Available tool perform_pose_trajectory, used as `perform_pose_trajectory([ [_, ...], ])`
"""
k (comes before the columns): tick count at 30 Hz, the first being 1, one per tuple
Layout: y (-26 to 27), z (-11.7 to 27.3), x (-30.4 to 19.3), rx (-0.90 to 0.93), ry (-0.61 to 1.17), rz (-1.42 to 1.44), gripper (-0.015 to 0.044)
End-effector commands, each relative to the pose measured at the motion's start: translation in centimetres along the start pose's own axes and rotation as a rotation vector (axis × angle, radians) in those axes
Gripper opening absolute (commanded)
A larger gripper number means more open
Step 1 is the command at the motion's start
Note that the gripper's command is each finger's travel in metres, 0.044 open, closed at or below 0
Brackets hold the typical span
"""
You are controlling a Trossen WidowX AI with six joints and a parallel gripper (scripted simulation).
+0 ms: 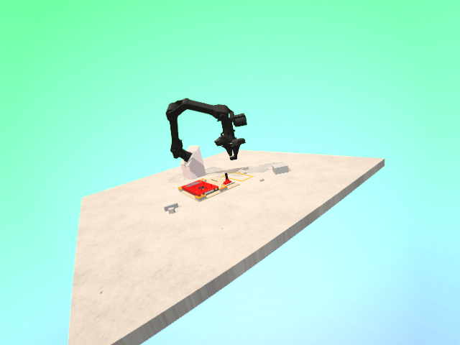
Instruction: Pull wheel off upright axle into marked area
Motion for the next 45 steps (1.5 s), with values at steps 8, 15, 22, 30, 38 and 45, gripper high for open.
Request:
perform_pose_trajectory([
  [8,-0.3,-2.4,-0.1,-0.007,-0.002,-0.009,0.0],
  [15,-0.1,-6.3,-0.2,-0.007,-0.002,-0.009,0.0],
  [22,-0.4,-10.4,0.0,-0.006,-0.007,-0.01,0.0],
  [30,-0.3,-10.2,-0.1,-0.007,-0.002,-0.016,0.0026],
  [38,-0.3,-10.2,-0.1,-0.007,-0.002,-0.016,0.0236],
  [45,-0.2,-5.7,-0.2,-0.007,-0.002,-0.011,0.03],
])
Point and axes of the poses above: the point midway between the two fingers, 35 mm back from their tips, its own z axis back along the fingers, its own y axis across the jaws, x = y × z, the point moved 6 cm from there along z, back along the fingers, and after that the axes turned 14 degrees about -z, right-handed, at the moved point
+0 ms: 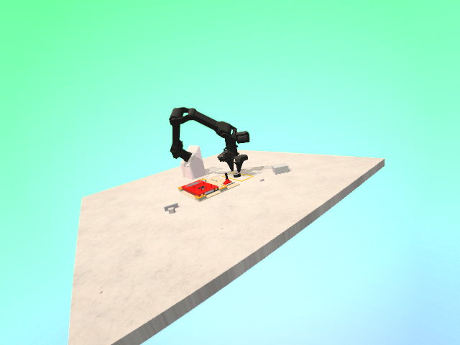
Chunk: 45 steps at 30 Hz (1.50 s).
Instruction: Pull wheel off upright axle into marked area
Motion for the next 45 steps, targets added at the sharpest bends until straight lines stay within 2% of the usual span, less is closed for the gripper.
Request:
perform_pose_trajectory([
  [1,0.2,3.7,-0.2,0.012,0.013,-0.008,0.03],
  [5,0.1,4.4,-0.1,0.012,0.012,-0.008,0.03],
  [7,-0.5,4.1,0.2,0.02,0.016,-0.001,0.0352],
  [10,-3.4,6.6,2.2,0.014,0.018,-0.001,0.0431],
  [11,-4.4,7.3,3.0,0.012,0.017,-0.001,0.044],
  [15,-7.0,8.8,5.2,0.008,0.012,-0.003,0.044],
  [45,-7.0,8.8,5.2,0.008,0.012,-0.003,0.044],
])
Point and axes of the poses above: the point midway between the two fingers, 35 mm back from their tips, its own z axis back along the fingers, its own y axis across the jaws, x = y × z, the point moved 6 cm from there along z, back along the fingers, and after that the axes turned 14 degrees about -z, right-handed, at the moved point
